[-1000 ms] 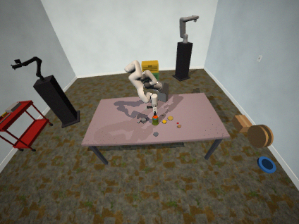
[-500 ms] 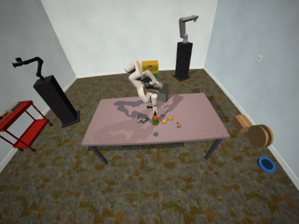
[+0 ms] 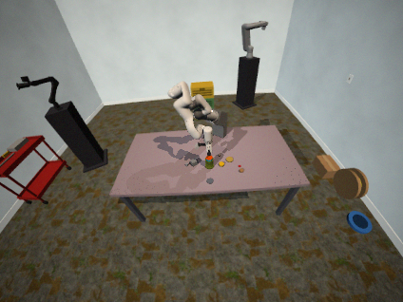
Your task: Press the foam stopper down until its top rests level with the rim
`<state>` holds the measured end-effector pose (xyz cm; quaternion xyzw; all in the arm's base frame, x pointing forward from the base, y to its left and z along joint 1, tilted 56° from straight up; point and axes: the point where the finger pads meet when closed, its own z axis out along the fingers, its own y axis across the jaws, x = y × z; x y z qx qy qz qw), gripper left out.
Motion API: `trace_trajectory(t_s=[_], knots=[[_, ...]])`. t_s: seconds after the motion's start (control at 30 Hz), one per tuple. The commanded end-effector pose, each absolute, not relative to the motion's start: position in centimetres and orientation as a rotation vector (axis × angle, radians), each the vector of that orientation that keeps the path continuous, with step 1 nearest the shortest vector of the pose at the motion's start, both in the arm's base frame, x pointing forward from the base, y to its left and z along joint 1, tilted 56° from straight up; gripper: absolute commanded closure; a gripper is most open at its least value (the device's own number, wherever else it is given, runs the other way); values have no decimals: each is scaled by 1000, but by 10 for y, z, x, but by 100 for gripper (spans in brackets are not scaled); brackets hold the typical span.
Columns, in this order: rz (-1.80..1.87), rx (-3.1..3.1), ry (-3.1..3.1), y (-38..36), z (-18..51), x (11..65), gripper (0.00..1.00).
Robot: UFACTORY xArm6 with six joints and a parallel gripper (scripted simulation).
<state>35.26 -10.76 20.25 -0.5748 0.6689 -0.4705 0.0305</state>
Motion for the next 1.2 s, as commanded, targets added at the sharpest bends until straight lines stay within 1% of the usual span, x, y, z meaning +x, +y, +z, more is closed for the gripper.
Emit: trace_trajectory(t_s=[0.0, 0.53, 1.17], knots=[[-1451, -1770, 2060, -107, 203, 354, 100], [-1451, -1770, 2060, -121, 190, 368, 100], [-1451, -1770, 2060, -124, 187, 371, 100]])
